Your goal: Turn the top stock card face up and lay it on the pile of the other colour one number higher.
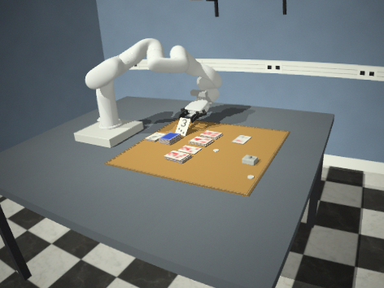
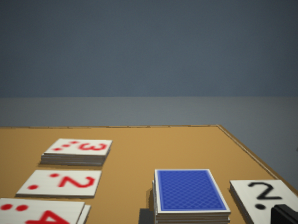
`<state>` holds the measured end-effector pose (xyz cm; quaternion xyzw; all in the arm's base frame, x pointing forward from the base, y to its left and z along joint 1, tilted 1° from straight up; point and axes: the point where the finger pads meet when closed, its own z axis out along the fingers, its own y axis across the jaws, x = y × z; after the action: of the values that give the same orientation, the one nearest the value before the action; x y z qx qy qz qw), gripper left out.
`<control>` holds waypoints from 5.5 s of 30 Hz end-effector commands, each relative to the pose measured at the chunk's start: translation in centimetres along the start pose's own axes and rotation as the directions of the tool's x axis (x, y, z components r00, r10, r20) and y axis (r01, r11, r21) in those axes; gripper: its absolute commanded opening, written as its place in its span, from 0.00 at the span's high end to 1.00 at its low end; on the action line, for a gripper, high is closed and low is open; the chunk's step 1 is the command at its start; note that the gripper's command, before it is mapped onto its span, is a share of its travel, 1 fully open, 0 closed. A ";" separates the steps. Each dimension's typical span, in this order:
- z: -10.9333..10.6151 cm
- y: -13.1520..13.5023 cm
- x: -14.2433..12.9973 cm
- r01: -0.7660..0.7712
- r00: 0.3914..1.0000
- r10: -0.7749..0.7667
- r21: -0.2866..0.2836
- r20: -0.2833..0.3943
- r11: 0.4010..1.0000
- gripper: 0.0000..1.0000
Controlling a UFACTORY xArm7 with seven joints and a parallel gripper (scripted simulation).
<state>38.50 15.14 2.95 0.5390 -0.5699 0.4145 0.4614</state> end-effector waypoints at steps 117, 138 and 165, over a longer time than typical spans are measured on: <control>-0.1 -0.1 -1.9 -0.022 0.007 -0.020 0.020 1.000 1.000 0.26; 0.1 -0.1 -2.2 -0.024 -0.118 -0.022 0.020 0.993 1.000 0.26; 0.1 -0.1 -2.2 -0.025 -0.126 -0.023 0.020 0.992 1.000 0.26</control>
<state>38.50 15.50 0.65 0.6737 -0.7171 -0.1220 -0.1302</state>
